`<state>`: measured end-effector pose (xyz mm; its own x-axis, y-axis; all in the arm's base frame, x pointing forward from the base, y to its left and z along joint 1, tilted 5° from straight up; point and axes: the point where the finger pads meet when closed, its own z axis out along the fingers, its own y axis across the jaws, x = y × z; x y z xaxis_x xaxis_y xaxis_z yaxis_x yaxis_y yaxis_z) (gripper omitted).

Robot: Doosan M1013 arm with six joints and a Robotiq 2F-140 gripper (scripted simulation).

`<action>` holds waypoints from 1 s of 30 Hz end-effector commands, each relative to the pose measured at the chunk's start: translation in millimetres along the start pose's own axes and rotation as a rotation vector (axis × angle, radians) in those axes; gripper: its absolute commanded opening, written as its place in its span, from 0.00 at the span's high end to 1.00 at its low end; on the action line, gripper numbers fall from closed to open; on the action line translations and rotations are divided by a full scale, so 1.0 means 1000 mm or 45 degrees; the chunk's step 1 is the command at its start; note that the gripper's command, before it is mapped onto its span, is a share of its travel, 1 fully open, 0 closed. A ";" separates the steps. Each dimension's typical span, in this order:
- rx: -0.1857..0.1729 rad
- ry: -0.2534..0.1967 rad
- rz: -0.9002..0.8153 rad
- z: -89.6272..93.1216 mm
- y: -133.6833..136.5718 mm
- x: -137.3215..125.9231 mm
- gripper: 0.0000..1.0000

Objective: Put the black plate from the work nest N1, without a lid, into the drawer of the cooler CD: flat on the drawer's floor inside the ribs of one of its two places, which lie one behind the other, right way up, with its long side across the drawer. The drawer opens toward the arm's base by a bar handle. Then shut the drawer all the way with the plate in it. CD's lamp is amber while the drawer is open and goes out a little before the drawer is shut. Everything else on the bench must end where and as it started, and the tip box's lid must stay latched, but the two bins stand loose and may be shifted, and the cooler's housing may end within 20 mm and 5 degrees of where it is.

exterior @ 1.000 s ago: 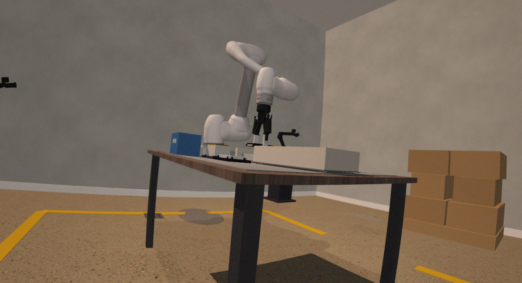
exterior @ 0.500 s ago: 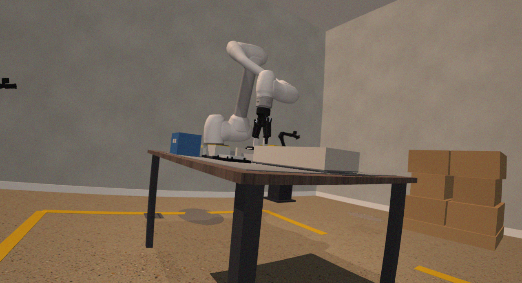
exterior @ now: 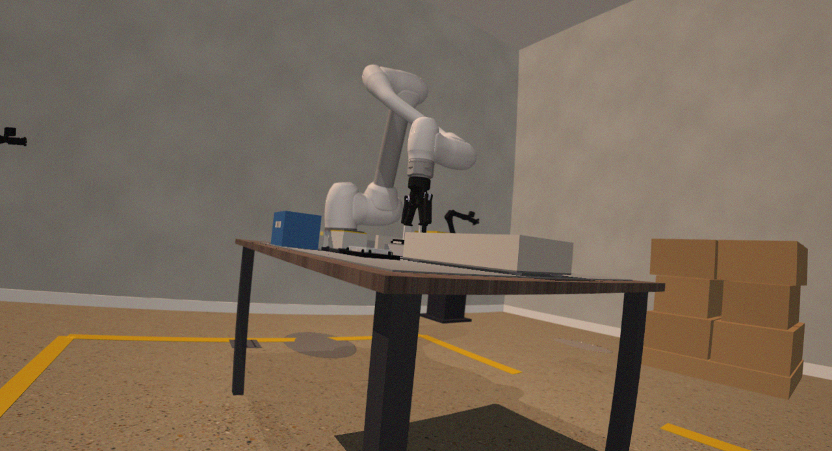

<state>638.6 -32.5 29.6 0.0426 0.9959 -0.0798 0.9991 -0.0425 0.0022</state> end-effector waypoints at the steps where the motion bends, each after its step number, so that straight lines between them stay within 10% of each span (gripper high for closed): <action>1: 0.000 0.000 0.000 0.000 0.000 0.000 1.00; 30: 0.000 0.000 0.000 0.018 0.000 0.000 1.00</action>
<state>638.7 -33.9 11.1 0.0426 0.9959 -0.0797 0.9991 -0.0426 0.0022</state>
